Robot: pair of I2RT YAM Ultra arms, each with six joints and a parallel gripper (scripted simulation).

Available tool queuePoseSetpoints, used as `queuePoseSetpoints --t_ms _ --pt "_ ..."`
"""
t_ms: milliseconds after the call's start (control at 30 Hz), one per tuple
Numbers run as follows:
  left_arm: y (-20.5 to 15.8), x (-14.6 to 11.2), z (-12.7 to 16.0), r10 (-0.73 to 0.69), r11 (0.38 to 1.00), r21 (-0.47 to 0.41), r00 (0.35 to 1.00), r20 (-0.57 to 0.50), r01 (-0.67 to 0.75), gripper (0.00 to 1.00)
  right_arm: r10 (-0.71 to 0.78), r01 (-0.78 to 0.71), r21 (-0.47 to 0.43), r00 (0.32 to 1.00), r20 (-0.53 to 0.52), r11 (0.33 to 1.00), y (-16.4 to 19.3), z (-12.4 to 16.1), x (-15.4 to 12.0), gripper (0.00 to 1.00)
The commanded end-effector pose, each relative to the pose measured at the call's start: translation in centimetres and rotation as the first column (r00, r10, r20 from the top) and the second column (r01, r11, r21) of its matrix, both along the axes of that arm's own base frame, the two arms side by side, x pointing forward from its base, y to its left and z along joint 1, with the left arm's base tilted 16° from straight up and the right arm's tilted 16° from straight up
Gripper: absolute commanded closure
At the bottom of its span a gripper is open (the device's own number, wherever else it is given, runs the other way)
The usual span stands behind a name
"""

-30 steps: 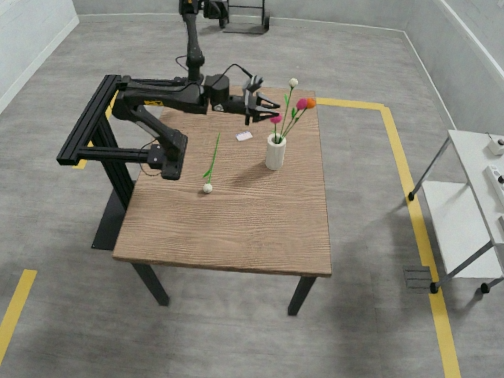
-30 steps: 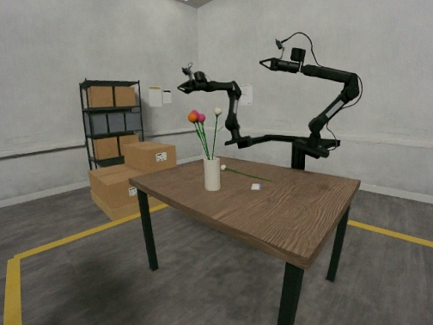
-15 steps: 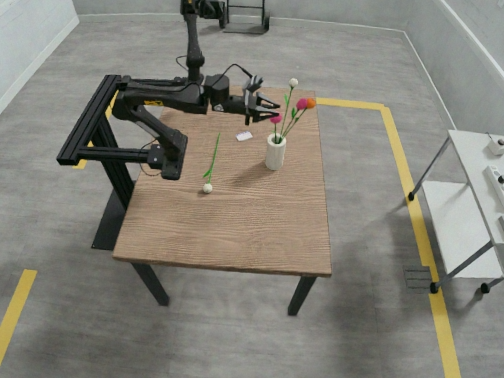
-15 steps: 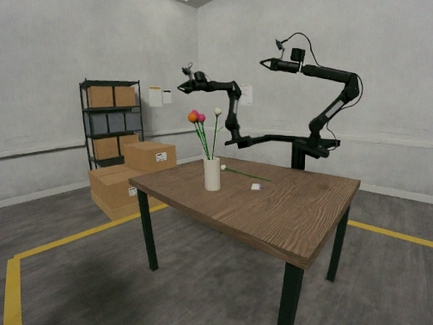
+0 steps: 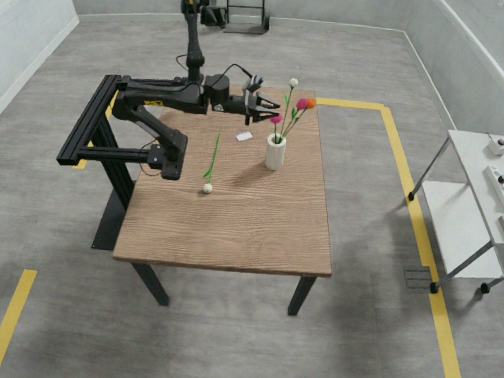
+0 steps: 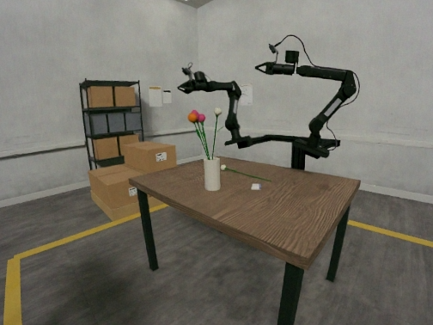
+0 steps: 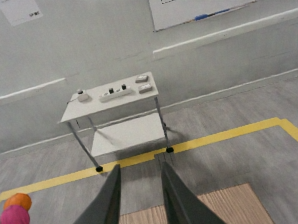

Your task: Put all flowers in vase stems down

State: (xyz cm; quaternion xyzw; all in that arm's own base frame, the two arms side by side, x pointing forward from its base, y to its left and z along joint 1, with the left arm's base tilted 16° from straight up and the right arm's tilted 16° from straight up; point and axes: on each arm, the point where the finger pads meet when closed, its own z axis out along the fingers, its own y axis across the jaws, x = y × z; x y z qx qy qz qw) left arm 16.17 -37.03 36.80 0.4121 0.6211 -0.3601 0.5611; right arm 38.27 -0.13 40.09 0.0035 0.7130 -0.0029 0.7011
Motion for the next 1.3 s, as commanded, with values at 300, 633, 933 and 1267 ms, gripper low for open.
queuePoseSetpoints --t_ms 300,633,933,1267 --pt "-4.3 1.6 -7.5 -0.002 0.968 0.252 1.0 -0.024 0.008 0.7 0.011 -0.011 0.001 1.0 -0.004 1.0 0.1 -0.2 0.4 0.7" --pt "-6.7 3.0 -18.9 0.001 0.84 0.541 0.997 -0.073 0.038 0.7 0.011 -0.011 0.001 1.0 -0.004 1.0 0.1 -0.2 0.4 0.7" --pt "-5.3 3.1 -33.9 0.0 0.548 0.827 0.989 -0.15 0.125 0.7 0.011 -0.011 0.001 1.0 -0.004 1.0 0.1 -0.2 0.4 0.7" --pt "-0.9 1.9 -45.1 0.003 0.24 0.945 0.973 -0.229 0.222 0.7 0.011 -0.011 0.001 1.0 -0.004 1.0 0.1 -0.2 0.4 0.7"
